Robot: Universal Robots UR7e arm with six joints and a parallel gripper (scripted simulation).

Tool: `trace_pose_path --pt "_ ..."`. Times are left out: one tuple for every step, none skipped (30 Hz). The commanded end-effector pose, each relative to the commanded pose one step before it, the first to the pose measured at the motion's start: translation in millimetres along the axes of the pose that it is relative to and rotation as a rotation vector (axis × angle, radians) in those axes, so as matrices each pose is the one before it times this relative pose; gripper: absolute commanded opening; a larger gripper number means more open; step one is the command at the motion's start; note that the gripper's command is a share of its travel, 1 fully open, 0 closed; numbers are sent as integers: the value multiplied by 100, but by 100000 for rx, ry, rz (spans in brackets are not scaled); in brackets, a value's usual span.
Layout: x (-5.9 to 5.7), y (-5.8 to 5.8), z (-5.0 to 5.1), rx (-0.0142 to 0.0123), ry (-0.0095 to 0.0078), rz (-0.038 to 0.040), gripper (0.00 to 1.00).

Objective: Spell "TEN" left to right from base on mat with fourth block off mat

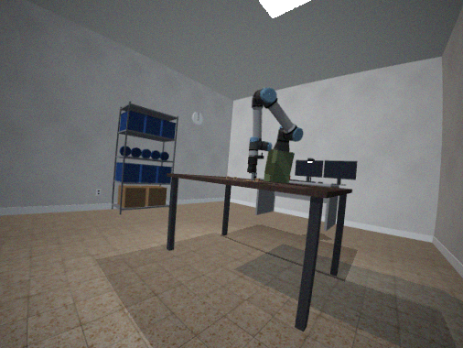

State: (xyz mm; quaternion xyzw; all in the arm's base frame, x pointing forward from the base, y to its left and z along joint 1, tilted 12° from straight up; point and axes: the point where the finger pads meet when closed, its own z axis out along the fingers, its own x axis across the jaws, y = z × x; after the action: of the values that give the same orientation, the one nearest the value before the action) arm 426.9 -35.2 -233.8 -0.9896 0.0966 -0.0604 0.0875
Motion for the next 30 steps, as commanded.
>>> trace_pose_path --pt "46 14 -33 -43 123 -10 49" --pt "0 0 0 0 0 0 49" --pt "0 0 0 0 0 0 49" --pt "0 0 0 0 0 0 49" --pt "0 0 0 0 0 0 49" --pt "0 0 0 0 0 0 49" --pt "0 0 0 0 0 0 49" --pt "0 0 0 0 0 0 49" --pt "0 0 0 0 0 0 49" --pt "0 0 0 0 0 0 49" --pt "0 0 0 0 0 0 49" --pt "0 0 0 0 0 0 49" --pt "0 0 0 0 0 0 49" --pt "0 0 0 0 0 0 49" --pt "0 0 0 0 0 0 49" --pt "0 0 0 0 0 0 49" --pt "0 0 0 0 0 0 49" --pt "0 0 0 0 0 0 49" --pt "0 0 0 0 0 0 49" --pt "0 0 0 0 0 0 49" --pt "0 0 0 0 0 0 49" --pt "0 0 0 0 0 0 49" --pt "0 0 0 0 0 0 49" --pt "0 0 0 0 0 0 49" --pt "0 0 0 0 0 0 49" --pt "0 0 0 0 0 0 49" --pt "0 0 0 0 0 0 55" --pt "0 0 0 0 0 0 55" --pt "0 0 0 0 0 0 55" --pt "0 0 0 0 0 0 61"
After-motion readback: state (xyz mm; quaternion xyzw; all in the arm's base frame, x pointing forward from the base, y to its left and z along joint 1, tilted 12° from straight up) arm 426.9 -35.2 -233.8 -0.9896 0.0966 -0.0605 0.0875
